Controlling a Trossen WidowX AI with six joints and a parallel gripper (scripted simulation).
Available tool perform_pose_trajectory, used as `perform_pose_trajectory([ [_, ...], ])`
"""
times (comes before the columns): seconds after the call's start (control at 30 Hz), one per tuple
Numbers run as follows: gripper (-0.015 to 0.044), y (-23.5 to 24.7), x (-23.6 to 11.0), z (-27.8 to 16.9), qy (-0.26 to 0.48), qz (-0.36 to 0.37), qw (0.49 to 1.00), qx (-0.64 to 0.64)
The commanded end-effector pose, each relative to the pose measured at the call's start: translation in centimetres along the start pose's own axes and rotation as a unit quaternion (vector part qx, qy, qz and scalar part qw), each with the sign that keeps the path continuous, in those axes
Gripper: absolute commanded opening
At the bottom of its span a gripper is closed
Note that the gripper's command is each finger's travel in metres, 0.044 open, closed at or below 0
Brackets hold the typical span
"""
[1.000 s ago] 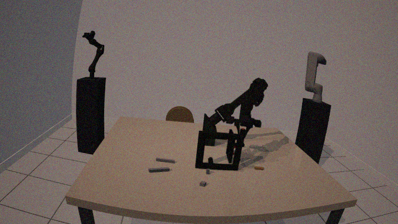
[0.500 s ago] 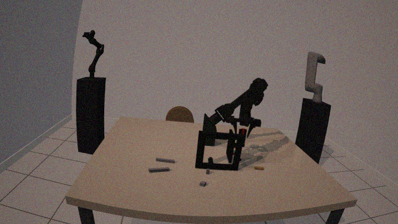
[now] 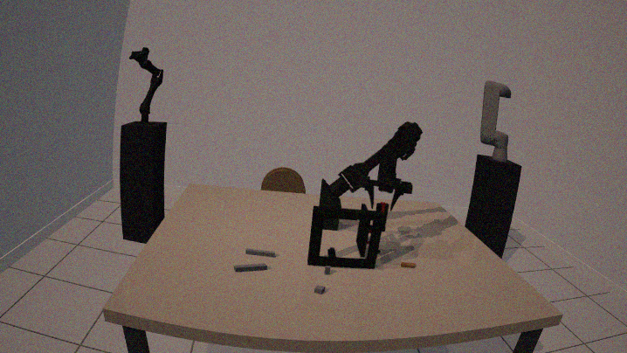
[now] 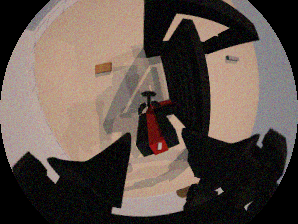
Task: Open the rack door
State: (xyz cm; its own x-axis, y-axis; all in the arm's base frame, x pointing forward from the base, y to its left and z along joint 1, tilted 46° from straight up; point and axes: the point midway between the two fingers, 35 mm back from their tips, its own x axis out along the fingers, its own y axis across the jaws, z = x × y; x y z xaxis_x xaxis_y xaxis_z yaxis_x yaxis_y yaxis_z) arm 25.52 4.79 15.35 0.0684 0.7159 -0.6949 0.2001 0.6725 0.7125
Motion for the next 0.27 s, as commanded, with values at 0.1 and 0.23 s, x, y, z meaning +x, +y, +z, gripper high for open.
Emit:
perform_pose_trajectory([
  [0.1,0.0298,0.0,-1.2,0.1,-0.002,-0.003,1.000,-0.004],
  [0.23,0.0298,0.0,-1.7,0.1,-0.002,-0.003,1.000,-0.004],
])
